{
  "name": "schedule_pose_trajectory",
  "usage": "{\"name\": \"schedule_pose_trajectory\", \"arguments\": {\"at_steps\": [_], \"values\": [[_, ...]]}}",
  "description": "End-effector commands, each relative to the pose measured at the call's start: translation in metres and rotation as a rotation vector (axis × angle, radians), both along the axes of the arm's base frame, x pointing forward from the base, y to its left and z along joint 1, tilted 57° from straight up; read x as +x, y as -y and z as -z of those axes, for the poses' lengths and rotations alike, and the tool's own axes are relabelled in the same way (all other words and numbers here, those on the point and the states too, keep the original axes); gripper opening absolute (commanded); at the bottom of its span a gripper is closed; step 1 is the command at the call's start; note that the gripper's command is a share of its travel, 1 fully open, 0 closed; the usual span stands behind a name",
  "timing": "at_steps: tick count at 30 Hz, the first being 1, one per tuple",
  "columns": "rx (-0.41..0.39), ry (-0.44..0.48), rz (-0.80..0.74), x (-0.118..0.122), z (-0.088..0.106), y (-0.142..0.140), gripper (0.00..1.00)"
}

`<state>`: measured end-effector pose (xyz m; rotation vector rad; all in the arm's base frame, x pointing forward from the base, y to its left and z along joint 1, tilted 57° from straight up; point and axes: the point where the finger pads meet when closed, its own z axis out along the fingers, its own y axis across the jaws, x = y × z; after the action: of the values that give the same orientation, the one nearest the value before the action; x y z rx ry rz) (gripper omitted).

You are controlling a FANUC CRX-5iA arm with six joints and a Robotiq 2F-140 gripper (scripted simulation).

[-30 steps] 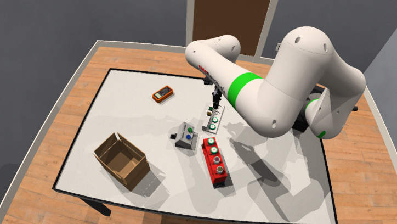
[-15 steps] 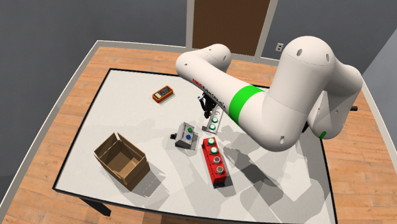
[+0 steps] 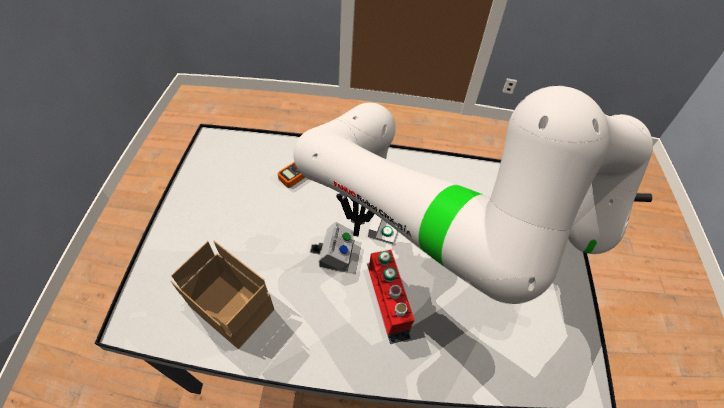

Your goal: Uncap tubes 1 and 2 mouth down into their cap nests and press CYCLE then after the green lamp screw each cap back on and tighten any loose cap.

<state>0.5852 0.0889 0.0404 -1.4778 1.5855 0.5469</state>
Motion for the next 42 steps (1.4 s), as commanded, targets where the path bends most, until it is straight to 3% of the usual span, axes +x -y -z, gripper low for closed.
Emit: {"name": "schedule_pose_trajectory", "arguments": {"at_steps": [1, 5, 16, 42], "values": [[-0.011, -0.036, 0.002, 0.012, -0.011, -0.008, 0.10], [-0.011, -0.036, 0.003, 0.028, -0.030, -0.024, 0.10], [-0.011, -0.036, 0.003, 0.033, -0.020, -0.038, 0.10], [-0.011, -0.036, 0.003, 0.035, -0.017, -0.042, 0.10]]}}
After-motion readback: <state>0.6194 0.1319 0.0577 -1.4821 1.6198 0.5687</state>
